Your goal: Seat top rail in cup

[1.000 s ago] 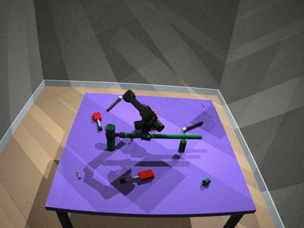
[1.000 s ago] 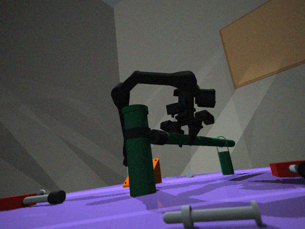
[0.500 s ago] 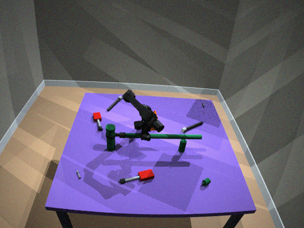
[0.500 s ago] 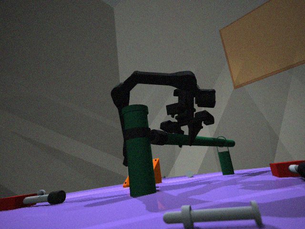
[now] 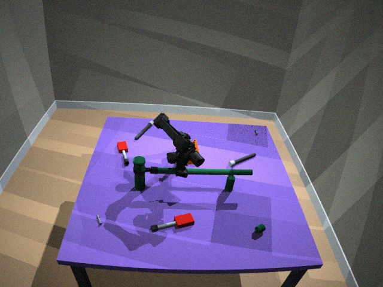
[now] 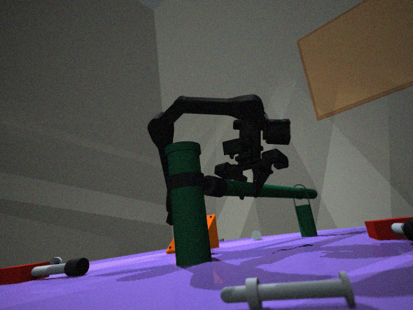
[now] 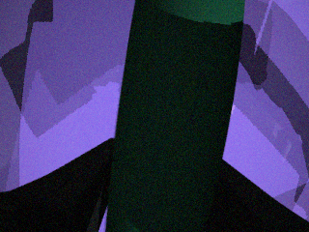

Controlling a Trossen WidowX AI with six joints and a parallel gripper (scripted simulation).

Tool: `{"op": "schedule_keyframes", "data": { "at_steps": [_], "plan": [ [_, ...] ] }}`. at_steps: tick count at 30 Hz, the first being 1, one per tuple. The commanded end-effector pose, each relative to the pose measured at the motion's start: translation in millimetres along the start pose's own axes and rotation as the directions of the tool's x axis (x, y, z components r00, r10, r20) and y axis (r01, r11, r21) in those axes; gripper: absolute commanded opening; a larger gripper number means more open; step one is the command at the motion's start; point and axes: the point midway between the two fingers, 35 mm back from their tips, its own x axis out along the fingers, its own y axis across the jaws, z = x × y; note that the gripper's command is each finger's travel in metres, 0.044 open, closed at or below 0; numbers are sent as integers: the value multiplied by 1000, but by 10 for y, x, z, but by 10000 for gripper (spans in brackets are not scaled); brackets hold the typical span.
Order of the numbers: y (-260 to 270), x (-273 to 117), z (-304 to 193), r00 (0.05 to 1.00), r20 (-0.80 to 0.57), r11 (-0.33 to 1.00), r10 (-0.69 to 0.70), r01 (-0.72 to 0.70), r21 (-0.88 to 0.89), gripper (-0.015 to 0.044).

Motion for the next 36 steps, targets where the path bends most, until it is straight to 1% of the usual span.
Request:
{"op": "schedule_keyframes", "data": {
  "at_steps": [1, 22, 23, 31, 36],
  "plan": [
    [20, -19, 68, 1000, 4, 1000, 12, -12, 2, 0],
    [23, 16, 248, 1000, 4, 1000, 13, -13, 1, 0],
    [7, 33, 185, 1000, -1, 1000, 2, -2, -1, 0],
    [7, 33, 185, 1000, -1, 1000, 2, -2, -1, 0],
    [7, 33, 185, 1000, -1, 1000, 2, -2, -1, 131]
  ]
}}
